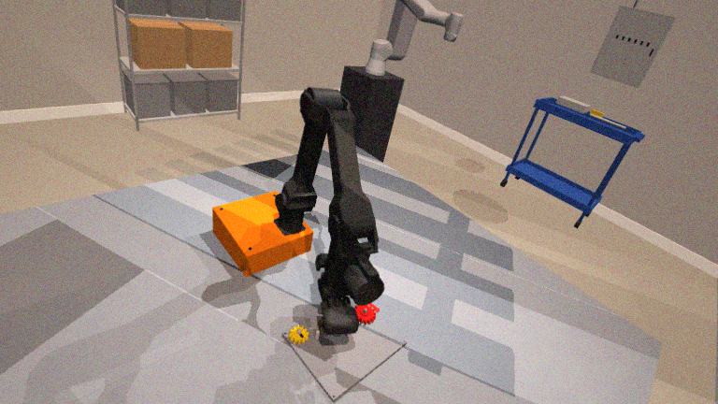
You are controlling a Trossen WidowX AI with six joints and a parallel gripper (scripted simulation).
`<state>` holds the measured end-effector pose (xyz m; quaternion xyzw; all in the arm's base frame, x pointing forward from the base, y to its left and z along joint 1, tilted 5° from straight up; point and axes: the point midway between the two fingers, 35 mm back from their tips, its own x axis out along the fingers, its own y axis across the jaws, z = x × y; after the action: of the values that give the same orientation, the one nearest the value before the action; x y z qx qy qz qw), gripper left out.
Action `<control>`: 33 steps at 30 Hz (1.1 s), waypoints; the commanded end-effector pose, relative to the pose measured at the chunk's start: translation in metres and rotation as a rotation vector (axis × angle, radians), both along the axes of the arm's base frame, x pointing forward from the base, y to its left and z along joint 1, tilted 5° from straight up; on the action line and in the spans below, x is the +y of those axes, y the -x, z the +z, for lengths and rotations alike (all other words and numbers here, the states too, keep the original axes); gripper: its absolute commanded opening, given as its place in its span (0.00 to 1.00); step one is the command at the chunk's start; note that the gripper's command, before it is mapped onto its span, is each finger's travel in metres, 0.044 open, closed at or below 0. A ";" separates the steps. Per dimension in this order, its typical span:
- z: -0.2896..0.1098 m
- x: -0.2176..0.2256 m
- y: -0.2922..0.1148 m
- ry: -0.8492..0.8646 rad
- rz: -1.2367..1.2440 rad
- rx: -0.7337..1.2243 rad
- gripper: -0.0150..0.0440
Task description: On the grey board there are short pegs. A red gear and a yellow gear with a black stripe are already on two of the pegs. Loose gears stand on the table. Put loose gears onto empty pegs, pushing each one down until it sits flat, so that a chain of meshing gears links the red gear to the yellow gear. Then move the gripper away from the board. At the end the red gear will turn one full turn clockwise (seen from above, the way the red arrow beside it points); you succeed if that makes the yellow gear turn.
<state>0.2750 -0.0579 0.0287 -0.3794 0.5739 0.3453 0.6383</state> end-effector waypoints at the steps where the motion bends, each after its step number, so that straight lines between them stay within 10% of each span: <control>1: 0.001 0.000 0.000 0.003 0.038 -0.001 0.49; 15: 0.049 0.000 0.005 0.022 0.216 -0.002 0.49; 26: 0.038 0.076 0.012 -0.048 -0.447 0.015 0.98; 33: 0.037 0.126 0.030 -0.099 -0.921 0.018 1.00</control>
<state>0.2652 0.0191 0.0638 -0.2243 0.6436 0.2232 0.6969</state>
